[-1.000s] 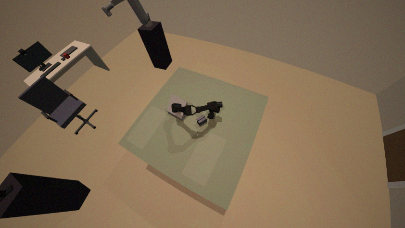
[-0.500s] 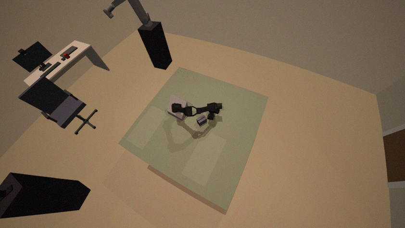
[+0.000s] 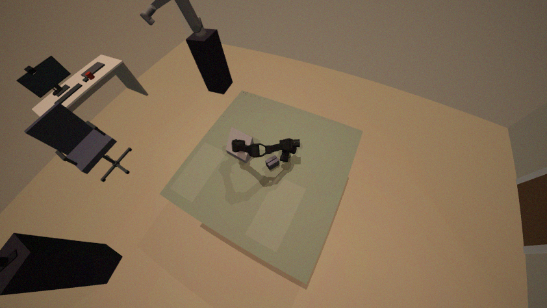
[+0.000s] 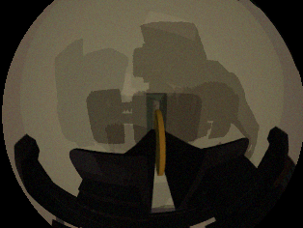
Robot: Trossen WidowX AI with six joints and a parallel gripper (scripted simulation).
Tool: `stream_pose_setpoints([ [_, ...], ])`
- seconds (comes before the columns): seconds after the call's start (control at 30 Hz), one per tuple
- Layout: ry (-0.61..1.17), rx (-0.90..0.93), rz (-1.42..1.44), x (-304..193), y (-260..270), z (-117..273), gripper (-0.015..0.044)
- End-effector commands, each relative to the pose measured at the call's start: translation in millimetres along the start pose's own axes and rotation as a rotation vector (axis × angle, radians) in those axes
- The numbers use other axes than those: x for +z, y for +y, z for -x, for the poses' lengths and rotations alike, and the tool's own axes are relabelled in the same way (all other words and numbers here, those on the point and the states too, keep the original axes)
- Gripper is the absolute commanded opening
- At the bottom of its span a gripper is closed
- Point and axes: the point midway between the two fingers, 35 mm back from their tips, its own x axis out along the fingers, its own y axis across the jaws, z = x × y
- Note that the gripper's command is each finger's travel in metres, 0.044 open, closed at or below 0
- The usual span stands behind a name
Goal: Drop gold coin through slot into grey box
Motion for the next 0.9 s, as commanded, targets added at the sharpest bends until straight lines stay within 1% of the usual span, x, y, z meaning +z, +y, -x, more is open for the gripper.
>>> stream_pose_setpoints([
  [0.0,-0.012,0.003,-0.003,1,2,5,0.0000],
  [0.87,-0.009,0.005,0.000,3,3,65,0.0000],
])
